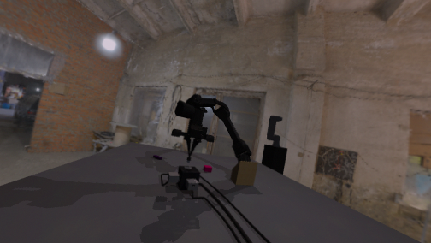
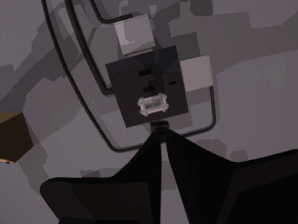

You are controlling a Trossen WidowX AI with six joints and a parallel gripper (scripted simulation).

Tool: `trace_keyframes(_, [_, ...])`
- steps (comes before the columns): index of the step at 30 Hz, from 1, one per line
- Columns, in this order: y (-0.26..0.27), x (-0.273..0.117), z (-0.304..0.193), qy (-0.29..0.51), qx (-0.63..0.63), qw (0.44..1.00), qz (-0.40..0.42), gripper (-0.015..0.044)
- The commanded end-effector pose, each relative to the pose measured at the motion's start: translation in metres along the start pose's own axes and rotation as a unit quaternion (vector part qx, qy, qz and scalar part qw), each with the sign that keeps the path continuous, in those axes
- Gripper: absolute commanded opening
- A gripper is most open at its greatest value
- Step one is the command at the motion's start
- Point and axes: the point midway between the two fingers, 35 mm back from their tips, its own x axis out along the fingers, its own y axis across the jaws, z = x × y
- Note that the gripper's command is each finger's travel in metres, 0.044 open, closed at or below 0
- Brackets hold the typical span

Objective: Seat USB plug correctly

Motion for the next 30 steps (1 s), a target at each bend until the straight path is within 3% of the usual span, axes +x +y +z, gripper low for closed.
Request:
trace_keyframes(1, [-0.0001, 0.0003, 0.0001, 0.000, -0.056, 0.998, 0.000, 0.0000])
trace_keyframes(30, [0.0001, 0.0015, 0.0008, -0.005, -0.086, 0.996, 0.000, 0.0000])
